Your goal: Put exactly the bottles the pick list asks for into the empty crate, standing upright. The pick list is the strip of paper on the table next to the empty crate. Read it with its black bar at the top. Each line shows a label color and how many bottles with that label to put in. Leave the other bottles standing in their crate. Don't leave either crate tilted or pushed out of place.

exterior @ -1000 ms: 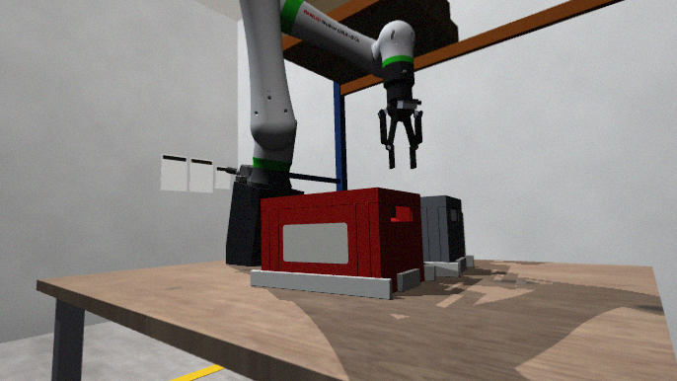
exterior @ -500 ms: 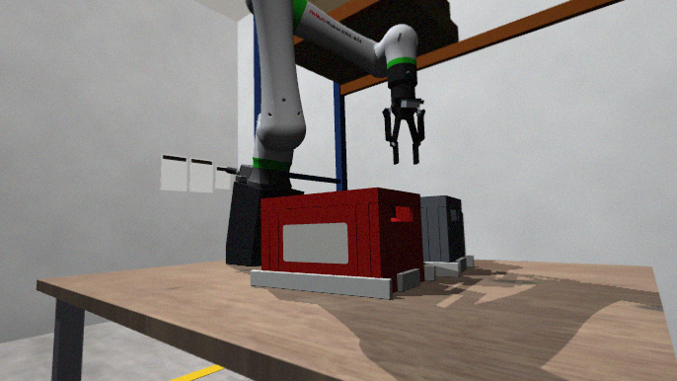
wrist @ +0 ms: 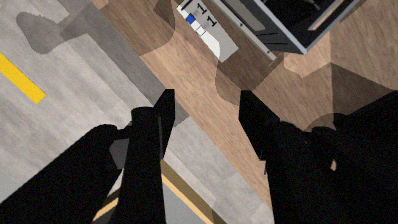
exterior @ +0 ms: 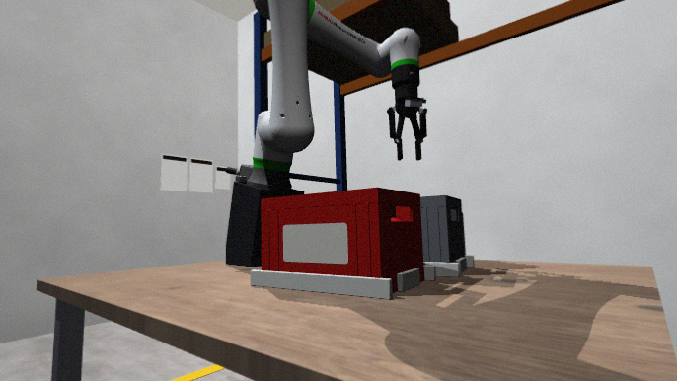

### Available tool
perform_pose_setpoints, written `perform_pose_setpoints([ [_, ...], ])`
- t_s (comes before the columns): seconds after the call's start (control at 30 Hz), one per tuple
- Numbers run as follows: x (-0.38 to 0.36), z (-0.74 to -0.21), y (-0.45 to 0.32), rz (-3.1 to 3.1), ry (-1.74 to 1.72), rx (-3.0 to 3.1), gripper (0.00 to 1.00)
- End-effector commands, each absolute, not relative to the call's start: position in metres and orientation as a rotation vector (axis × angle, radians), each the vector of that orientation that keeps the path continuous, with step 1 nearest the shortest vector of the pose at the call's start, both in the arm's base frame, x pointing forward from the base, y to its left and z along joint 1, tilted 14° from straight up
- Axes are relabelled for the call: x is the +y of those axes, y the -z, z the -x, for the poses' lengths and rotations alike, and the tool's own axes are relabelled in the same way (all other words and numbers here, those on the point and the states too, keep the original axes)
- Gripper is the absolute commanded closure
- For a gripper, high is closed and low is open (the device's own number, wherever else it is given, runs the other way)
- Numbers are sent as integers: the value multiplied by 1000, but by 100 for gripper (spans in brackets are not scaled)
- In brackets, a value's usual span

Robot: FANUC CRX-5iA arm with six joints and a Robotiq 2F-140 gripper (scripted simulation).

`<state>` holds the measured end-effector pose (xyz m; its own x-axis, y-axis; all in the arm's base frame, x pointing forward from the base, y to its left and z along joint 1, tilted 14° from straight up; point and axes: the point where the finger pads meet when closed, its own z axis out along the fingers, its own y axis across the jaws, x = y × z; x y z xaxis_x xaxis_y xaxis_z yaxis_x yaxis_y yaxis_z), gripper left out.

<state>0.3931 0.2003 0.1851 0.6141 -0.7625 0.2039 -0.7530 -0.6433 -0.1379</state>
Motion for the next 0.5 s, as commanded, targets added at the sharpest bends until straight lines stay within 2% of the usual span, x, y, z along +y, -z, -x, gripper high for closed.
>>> perform_pose_setpoints([
  [0.0,210,-391,-188,2786,382,1310,56],
  [0.47,271,-379,-204,2786,382,1310,56],
])
